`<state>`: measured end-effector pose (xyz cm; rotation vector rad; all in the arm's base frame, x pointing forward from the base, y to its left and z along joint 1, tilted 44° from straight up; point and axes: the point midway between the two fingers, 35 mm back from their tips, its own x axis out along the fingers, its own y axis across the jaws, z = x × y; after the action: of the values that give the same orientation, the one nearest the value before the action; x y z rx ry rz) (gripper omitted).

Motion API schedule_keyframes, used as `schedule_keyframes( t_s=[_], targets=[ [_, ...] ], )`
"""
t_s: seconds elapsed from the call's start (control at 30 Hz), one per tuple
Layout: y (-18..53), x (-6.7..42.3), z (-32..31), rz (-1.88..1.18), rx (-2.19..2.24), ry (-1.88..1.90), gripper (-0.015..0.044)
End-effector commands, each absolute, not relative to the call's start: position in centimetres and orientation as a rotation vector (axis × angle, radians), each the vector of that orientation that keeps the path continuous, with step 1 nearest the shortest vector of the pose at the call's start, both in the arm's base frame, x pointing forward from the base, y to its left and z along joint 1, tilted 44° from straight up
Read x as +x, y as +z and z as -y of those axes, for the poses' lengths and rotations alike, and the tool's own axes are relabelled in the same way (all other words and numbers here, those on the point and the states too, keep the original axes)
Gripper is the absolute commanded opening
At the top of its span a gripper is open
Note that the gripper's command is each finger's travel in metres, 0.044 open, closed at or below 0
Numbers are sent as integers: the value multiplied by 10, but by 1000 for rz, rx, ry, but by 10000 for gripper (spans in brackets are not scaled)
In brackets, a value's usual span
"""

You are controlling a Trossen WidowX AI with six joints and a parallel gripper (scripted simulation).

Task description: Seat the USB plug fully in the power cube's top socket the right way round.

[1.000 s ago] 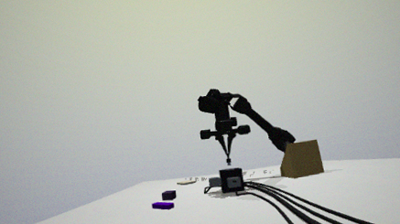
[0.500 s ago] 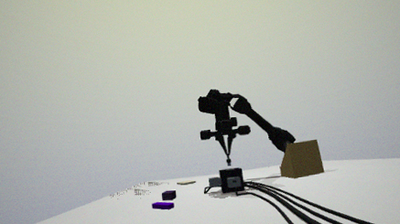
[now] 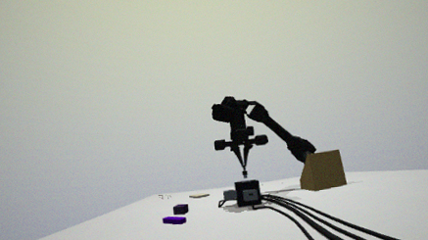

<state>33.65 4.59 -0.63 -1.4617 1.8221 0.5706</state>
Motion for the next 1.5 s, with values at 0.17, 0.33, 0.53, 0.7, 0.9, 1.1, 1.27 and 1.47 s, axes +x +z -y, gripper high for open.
schedule_keyframes(
  t_s=[0.17,0.33,0.53,0.7,0.9,1.1,1.27,1.47],
  targets=[
    [-8,336,-46,-1817,-1460,584,0],
    [-8,336,-45,-1814,-1459,588,0],
    [-9,336,-45,-1811,-1458,593,0],
    [-10,336,-45,-1808,-1457,597,0],
    [-10,336,-45,-1805,-1456,601,0],
    [-11,336,-44,-1802,-1455,606,0],
    [-12,335,-44,-1802,-1455,606,0],
    [-12,335,-43,-1802,-1455,606,0]
  ],
)
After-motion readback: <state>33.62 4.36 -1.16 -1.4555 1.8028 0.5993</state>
